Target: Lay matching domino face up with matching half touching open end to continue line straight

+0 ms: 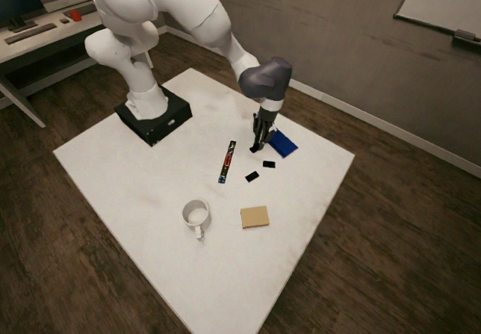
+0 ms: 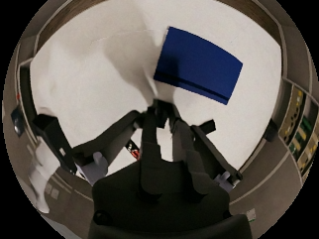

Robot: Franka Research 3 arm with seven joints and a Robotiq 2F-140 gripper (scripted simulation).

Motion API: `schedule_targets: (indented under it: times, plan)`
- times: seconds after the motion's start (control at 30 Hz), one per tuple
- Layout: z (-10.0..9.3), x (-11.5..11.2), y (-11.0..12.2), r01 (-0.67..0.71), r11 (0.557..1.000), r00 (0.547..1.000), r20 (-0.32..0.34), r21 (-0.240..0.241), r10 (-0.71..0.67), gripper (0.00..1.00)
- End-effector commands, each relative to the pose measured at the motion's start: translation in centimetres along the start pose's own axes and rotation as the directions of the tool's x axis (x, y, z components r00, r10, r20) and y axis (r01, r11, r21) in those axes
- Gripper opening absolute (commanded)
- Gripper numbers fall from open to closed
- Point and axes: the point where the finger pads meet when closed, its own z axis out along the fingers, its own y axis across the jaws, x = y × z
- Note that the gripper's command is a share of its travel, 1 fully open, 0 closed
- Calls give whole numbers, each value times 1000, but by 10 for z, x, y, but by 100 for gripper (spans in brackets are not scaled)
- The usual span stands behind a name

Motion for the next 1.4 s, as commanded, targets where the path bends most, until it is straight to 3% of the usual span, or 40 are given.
schedule_targets:
  times: [0.0, 0.2, 0.57, 0.63, 0.87, 1.37]
  plan:
    - [-6, 0, 0, -6, 1000, 1000, -2, -1, 6, 23]
    - [-20, -2, 0, -6, 1000, 1000, -2, -1, 6, 23]
    - [-86, -11, 0, -6, 1000, 1000, -2, -1, 6, 23]
    - [-86, -11, 0, -6, 1000, 1000, -2, -1, 6, 23]
    - [-119, -16, 0, -6, 1000, 1000, -2, -1, 6, 23]
    - [-127, -17, 0, -6, 1000, 1000, -2, -1, 6, 23]
